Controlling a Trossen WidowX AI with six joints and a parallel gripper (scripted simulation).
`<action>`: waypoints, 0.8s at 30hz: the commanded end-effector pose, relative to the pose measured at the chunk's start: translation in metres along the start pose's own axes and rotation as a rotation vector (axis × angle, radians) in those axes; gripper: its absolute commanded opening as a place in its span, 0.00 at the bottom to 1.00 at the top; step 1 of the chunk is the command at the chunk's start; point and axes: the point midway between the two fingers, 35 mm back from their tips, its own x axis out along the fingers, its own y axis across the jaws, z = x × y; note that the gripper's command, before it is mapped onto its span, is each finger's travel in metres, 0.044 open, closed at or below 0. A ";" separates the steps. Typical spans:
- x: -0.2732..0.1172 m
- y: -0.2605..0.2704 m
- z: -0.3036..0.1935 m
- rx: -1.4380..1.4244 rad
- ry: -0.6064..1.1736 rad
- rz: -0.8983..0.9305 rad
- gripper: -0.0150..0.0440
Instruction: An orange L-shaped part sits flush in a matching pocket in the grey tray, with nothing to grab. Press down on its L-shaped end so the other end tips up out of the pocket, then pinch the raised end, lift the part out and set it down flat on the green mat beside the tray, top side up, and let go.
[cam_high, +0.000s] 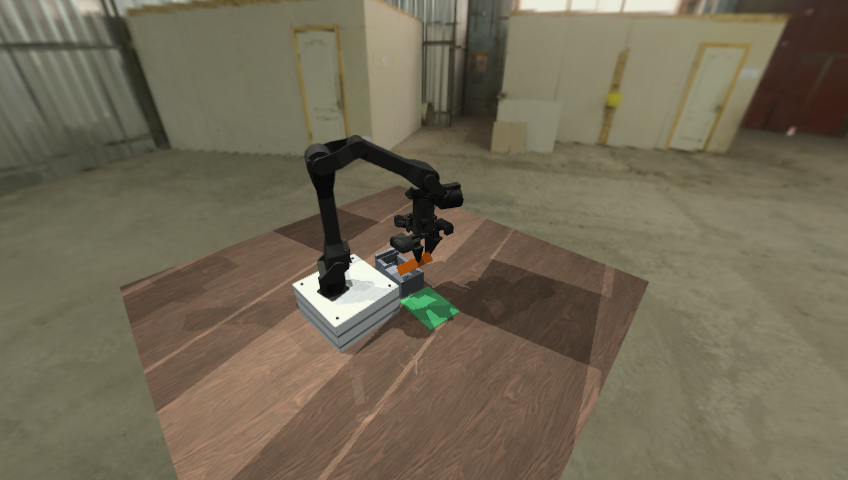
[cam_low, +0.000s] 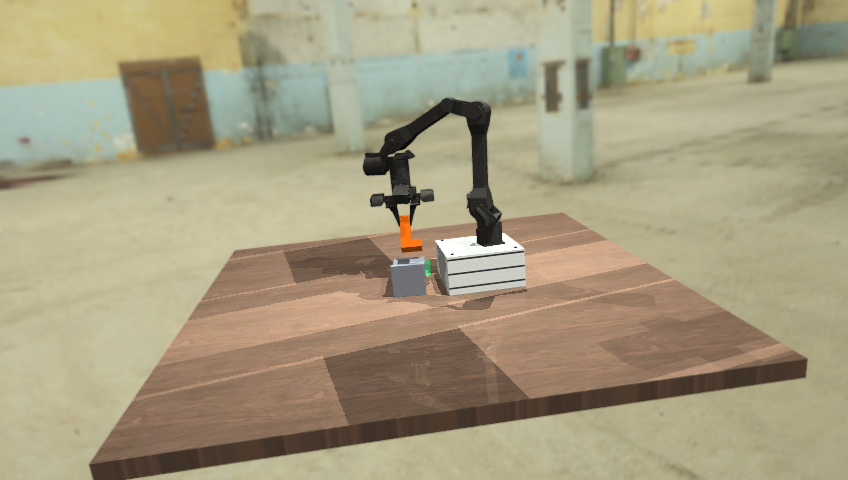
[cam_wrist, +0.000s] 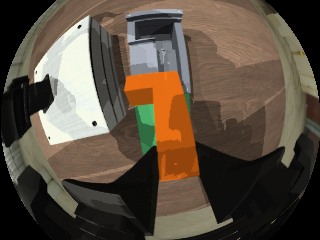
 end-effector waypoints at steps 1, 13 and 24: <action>-0.001 0.000 -0.017 -0.003 -0.001 -0.009 0.25; -0.002 0.004 -0.061 -0.003 0.003 -0.008 0.25; 0.008 0.004 -0.061 -0.003 0.003 -0.008 0.25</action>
